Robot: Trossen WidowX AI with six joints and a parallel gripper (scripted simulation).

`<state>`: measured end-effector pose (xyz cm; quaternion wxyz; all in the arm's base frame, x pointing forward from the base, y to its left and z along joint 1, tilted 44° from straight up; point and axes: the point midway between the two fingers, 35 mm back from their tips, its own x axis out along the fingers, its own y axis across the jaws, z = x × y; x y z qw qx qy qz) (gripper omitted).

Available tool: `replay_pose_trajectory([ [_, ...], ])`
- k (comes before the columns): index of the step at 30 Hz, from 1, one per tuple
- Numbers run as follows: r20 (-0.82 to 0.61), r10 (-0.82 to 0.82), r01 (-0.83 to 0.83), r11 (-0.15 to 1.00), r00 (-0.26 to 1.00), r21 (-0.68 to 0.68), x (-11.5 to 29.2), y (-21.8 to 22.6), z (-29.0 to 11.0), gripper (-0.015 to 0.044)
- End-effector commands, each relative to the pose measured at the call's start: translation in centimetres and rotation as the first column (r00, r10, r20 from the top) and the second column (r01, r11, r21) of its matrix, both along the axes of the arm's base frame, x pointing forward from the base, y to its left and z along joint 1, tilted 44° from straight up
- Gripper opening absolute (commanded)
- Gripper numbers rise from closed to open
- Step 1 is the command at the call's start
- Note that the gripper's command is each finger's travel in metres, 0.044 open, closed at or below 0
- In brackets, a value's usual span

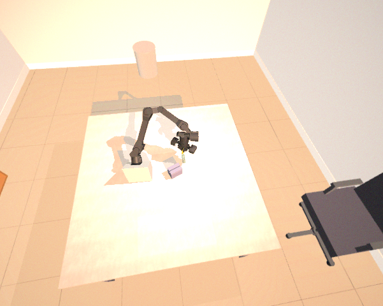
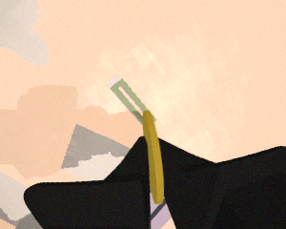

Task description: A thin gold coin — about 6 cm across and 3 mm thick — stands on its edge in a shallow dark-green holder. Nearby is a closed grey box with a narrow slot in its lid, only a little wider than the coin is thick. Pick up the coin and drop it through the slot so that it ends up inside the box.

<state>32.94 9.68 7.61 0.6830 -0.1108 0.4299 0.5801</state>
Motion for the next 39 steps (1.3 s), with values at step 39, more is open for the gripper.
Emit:
replay_pose_trajectory([
  [39, -0.362, -0.393, 0.378, 0.919, 0.846, -0.114, -1.4, -3.7, -3.2, 0.0000],
])
